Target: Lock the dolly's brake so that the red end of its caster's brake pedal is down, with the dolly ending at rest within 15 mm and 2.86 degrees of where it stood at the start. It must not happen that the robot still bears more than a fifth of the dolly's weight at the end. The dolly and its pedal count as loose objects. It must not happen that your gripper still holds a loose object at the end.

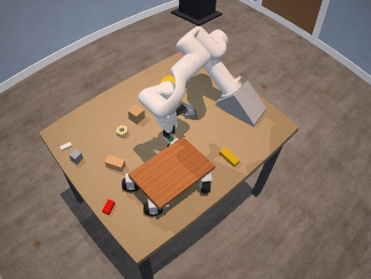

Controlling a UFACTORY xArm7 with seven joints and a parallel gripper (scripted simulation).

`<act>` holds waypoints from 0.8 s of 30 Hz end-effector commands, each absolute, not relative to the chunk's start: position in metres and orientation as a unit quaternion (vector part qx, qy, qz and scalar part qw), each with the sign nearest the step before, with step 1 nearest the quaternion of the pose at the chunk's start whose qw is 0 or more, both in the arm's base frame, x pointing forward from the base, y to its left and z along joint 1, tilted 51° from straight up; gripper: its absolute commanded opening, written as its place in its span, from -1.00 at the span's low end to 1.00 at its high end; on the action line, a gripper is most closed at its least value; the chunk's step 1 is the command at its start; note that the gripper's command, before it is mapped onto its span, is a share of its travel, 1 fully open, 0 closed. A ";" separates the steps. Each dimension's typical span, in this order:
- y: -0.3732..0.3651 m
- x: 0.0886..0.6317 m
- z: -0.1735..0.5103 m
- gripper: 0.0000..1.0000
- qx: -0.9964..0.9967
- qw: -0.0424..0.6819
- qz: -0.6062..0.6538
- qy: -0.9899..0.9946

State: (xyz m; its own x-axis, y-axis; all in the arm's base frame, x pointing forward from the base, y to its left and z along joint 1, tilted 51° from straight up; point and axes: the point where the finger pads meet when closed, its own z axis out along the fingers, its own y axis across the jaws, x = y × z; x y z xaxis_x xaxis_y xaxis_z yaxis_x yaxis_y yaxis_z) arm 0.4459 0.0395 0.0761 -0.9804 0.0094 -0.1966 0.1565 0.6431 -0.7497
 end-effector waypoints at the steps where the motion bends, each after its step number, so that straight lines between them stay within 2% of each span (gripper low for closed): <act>1: 0.039 0.447 0.075 -1.00 0.045 0.088 -0.419 0.902; 24: 0.035 0.447 0.072 -1.00 0.045 0.088 -0.419 0.902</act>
